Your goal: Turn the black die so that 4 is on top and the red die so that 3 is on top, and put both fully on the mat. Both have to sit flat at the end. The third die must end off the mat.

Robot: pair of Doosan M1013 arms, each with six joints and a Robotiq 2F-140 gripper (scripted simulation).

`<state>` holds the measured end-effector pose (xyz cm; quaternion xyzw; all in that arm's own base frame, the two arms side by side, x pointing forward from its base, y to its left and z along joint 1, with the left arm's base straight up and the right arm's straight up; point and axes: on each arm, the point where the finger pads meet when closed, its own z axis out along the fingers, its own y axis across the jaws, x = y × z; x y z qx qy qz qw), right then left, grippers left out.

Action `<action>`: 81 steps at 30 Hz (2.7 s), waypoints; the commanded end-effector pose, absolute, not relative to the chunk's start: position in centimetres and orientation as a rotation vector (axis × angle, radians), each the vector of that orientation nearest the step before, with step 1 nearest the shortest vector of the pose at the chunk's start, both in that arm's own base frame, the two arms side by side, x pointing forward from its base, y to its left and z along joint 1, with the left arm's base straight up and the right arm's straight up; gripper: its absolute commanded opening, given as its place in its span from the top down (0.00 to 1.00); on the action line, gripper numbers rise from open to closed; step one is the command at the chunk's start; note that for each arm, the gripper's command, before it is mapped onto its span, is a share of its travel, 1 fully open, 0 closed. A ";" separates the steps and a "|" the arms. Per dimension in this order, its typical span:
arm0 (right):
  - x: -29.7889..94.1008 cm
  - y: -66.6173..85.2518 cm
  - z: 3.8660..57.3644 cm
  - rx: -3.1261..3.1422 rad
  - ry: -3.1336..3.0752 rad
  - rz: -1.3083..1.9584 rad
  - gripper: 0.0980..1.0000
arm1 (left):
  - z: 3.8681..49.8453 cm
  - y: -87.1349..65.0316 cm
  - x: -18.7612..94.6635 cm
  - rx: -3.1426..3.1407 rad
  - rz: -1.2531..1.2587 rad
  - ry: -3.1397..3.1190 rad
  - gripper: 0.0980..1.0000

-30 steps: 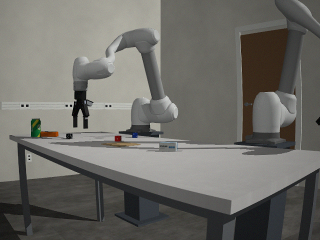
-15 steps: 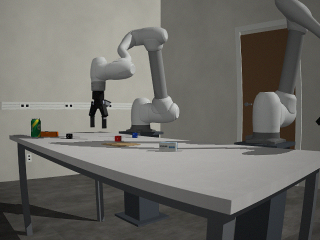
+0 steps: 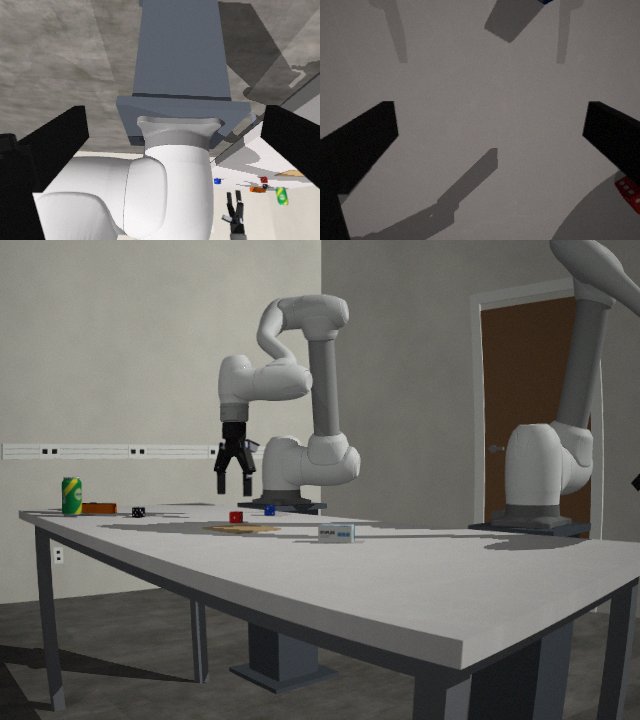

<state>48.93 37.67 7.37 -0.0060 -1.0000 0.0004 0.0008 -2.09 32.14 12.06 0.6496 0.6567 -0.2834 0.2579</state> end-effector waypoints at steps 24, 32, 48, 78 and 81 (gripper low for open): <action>37.9 42.8 7.5 -0.020 -3.142 0.000 0.00 | 12.1 32.2 -2.1 1.762 -0.768 1.782 0.00; 37.3 43.0 7.5 -0.020 -3.142 0.000 0.00 | 12.1 32.2 -2.1 1.762 -0.768 1.782 0.00; 37.2 43.1 7.5 -0.020 -3.142 0.000 0.00 | 12.1 32.2 -2.1 1.762 -0.768 1.782 0.00; 37.2 43.1 7.5 -0.020 -3.142 0.000 0.00 | 12.1 32.2 -2.1 1.762 -0.768 1.782 0.00; 37.3 43.1 7.5 -0.020 -3.142 0.000 0.00 | 12.1 32.2 -2.1 1.762 -0.768 1.782 0.00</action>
